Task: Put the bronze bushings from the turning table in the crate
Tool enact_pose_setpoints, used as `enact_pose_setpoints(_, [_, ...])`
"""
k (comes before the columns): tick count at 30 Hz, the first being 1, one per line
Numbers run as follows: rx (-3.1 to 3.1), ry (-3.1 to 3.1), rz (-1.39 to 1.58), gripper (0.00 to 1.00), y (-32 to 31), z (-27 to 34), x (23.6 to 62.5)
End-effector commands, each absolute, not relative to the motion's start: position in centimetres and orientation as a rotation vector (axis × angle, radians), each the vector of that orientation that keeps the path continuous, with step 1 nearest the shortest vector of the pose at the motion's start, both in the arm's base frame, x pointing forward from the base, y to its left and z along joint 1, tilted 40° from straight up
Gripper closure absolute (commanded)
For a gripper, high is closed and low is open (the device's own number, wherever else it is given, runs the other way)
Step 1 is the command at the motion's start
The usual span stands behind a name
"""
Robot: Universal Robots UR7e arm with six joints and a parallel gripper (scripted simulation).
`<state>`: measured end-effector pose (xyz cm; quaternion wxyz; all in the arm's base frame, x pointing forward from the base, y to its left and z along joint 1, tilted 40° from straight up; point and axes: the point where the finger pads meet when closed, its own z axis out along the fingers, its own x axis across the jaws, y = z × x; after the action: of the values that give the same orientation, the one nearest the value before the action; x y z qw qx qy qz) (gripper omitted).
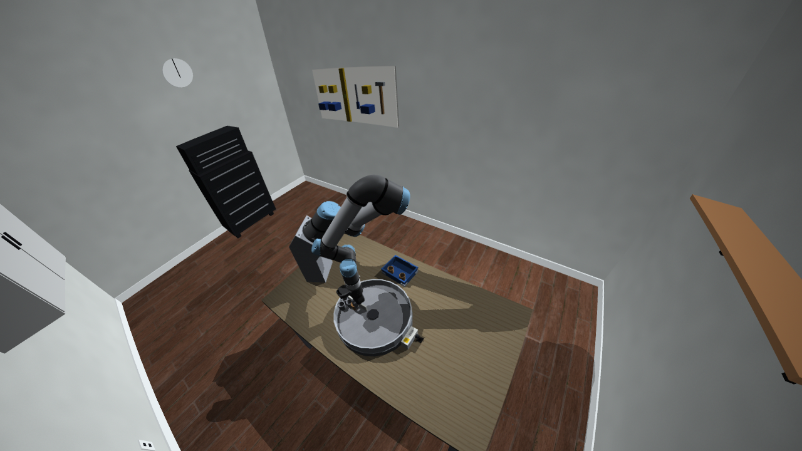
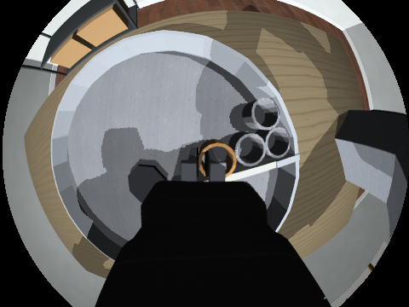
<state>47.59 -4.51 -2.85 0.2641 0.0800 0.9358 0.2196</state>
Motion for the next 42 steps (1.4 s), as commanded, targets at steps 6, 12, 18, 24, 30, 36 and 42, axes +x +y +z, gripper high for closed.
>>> enact_pose_setpoints(6, [0.216, 2.528, 0.592, 1.00, -4.8, -2.3, 47.3])
enact_pose_setpoints(12, [0.216, 2.528, 0.592, 1.00, -4.8, -2.3, 47.3])
enact_pose_setpoints(18, [0.216, 2.528, 0.592, 1.00, -5.0, -1.8, 47.0])
enact_pose_setpoints(24, [0.216, 2.528, 0.592, 1.00, -5.1, -1.7, 46.9])
enact_pose_setpoints(30, [0.216, 2.528, 0.592, 1.00, -5.1, -1.7, 46.9])
enact_pose_setpoints(36, [0.216, 2.528, 0.592, 1.00, -5.3, -1.1, 46.5])
enact_pose_setpoints(42, [0.216, 2.528, 0.592, 1.00, -5.3, -1.1, 46.5])
